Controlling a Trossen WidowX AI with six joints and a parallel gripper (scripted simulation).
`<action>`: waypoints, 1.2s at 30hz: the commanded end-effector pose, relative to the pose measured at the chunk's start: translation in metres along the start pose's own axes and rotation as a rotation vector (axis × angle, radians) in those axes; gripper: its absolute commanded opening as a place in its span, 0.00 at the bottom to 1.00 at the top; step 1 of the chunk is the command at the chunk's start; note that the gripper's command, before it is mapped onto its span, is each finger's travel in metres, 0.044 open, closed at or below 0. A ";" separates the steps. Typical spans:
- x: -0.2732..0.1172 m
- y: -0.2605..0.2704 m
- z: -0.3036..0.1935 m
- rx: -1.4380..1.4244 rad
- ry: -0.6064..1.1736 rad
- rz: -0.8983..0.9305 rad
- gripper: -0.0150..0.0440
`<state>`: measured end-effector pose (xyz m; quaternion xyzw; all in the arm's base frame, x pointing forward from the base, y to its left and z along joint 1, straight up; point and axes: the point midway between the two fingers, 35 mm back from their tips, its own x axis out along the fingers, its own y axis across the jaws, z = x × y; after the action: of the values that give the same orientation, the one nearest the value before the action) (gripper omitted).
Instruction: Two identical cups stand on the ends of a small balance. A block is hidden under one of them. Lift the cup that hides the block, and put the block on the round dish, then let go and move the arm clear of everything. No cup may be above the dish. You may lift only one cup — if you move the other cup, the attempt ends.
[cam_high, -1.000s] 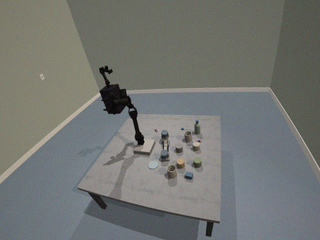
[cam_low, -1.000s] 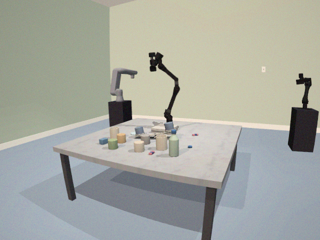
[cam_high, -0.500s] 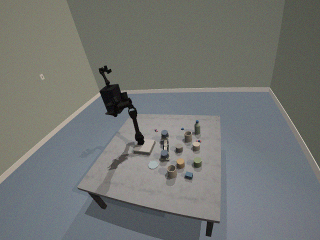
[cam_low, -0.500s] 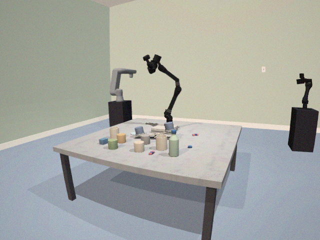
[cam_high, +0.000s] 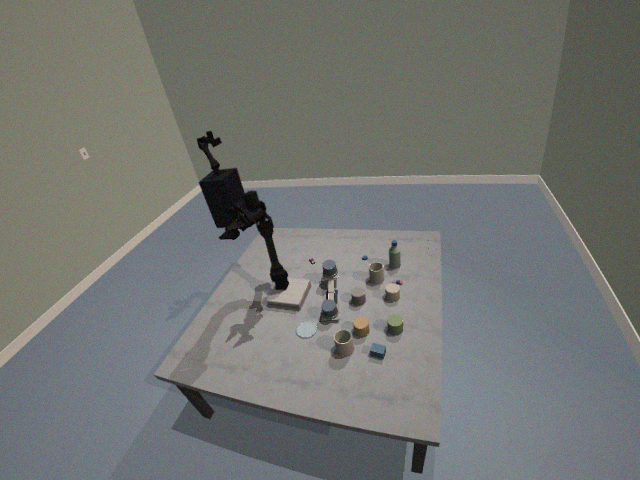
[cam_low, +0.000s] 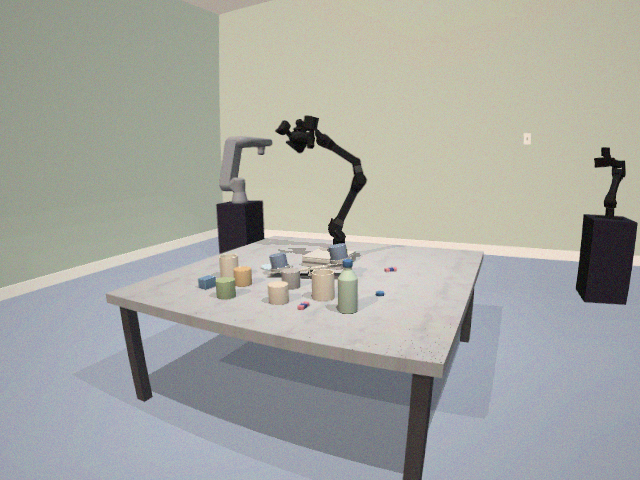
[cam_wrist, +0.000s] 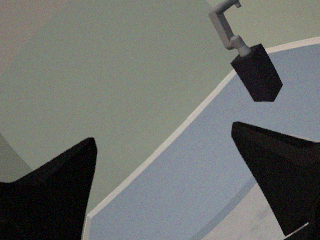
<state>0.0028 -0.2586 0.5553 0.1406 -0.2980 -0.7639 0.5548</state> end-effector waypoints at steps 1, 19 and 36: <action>-0.004 0.003 -0.024 -0.111 0.094 0.063 1.00; -0.041 0.003 -0.121 -0.526 0.440 0.360 1.00; -0.103 -0.019 -0.203 -0.867 0.735 0.727 1.00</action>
<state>0.1261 -0.2297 0.3914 0.0579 0.1768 -0.5247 0.8307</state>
